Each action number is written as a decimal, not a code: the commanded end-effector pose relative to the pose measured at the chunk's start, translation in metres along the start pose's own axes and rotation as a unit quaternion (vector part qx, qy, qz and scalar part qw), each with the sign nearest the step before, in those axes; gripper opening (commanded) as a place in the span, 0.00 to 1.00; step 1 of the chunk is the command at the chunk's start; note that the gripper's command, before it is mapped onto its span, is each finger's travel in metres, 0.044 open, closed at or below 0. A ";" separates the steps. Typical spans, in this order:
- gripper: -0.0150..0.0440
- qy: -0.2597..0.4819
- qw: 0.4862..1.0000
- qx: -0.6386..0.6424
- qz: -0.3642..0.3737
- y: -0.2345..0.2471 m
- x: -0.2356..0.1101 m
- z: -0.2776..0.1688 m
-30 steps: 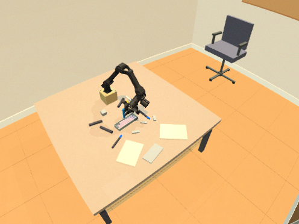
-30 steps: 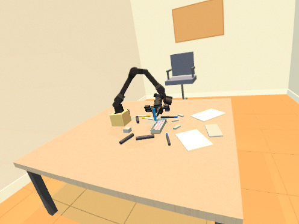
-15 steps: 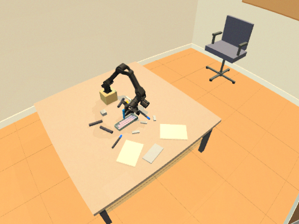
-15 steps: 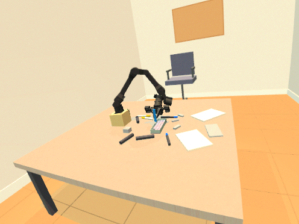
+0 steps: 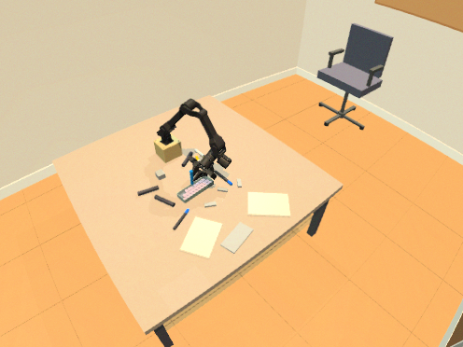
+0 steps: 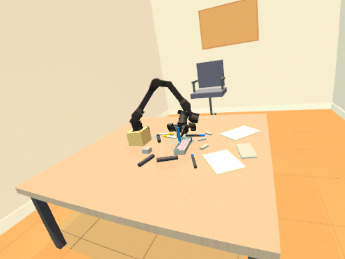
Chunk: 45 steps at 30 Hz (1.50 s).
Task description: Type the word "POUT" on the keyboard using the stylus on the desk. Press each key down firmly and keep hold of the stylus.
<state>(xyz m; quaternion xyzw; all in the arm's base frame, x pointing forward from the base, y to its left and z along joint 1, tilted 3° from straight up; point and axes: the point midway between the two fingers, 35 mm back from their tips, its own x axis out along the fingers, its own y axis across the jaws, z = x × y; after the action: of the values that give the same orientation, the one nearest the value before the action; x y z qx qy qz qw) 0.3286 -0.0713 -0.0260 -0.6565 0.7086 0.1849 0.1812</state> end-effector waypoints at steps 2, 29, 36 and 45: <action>0.39 -0.001 1.000 0.002 0.001 0.000 0.001 0.003; 0.35 -0.001 1.000 0.002 -0.001 0.001 -0.016 -0.028; 0.25 -0.002 1.000 0.002 -0.001 -0.004 -0.011 -0.033; 0.25 -0.001 1.000 0.003 0.000 -0.020 0.006 -0.048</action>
<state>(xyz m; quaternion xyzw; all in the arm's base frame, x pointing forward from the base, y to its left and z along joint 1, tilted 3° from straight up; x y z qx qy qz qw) 0.3445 -0.1002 0.0119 -0.6533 0.7108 0.1828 0.1858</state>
